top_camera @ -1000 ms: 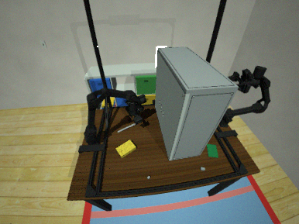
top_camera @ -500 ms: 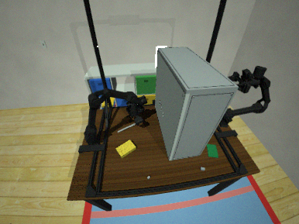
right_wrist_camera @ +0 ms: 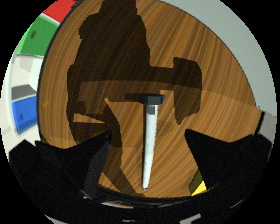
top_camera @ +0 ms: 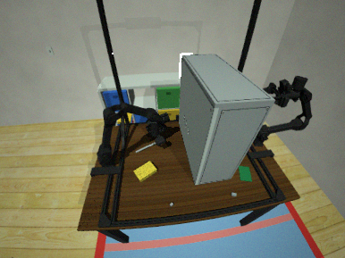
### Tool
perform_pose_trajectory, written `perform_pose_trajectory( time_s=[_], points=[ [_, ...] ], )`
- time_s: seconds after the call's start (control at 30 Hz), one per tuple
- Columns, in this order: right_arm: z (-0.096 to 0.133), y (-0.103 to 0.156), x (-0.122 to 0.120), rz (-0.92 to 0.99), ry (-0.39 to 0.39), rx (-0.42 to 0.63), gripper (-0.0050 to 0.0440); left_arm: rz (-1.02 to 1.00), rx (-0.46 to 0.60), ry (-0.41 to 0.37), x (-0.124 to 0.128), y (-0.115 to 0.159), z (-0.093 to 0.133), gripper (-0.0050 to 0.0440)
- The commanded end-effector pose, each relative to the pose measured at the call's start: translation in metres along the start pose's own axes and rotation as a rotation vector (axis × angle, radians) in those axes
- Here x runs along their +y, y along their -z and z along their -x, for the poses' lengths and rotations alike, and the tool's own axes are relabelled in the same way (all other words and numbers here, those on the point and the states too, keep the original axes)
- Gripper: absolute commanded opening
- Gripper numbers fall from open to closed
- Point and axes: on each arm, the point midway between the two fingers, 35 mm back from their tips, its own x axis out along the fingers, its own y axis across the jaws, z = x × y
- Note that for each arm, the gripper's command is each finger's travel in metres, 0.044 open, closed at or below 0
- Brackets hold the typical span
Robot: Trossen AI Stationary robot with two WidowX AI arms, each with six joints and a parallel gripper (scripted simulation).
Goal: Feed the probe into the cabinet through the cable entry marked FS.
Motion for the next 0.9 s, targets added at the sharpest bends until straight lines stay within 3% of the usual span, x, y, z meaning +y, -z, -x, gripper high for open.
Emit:
perform_pose_trajectory(
  time_s=[0.0, 0.3, 0.43, 0.5, 0.83, 0.87],
  points=[
    [-0.0094, 0.0035, -0.0007, -0.003, 0.003, 0.017, 0.044, -0.001, 0.002, 0.002, -0.0002, 0.0006, 0.0, 0.044],
    [-0.0104, 0.0036, -0.0007, -0.003, 0.003, 0.017, 0.044, -0.001, 0.002, 0.002, -0.0002, 0.0006, 0.0, 0.044],
    [-0.0074, 0.0018, 0.0, 0.0, 0.0, 0.008, 0.0344, -0.001, 0.002, 0.002, -0.0002, 0.0006, 0.0, 0.044],
    [-0.0074, 0.0018, 0.0, 0.0, 0.0, 0.008, 0.0344, -0.001, 0.002, 0.002, -0.0002, 0.0006, 0.0, 0.044],
    [-0.0074, 0.0018, 0.0, 0.0, 0.0, 0.008, 0.0104, -0.001, 0.002, 0.002, -0.0002, 0.0006, 0.0, 0.044],
    [-0.0074, 0.0018, 0.0, 0.0, 0.0, 0.008, 0.0104, -0.001, 0.002, 0.002, -0.0002, 0.0006, 0.0, 0.044]
  ],
)
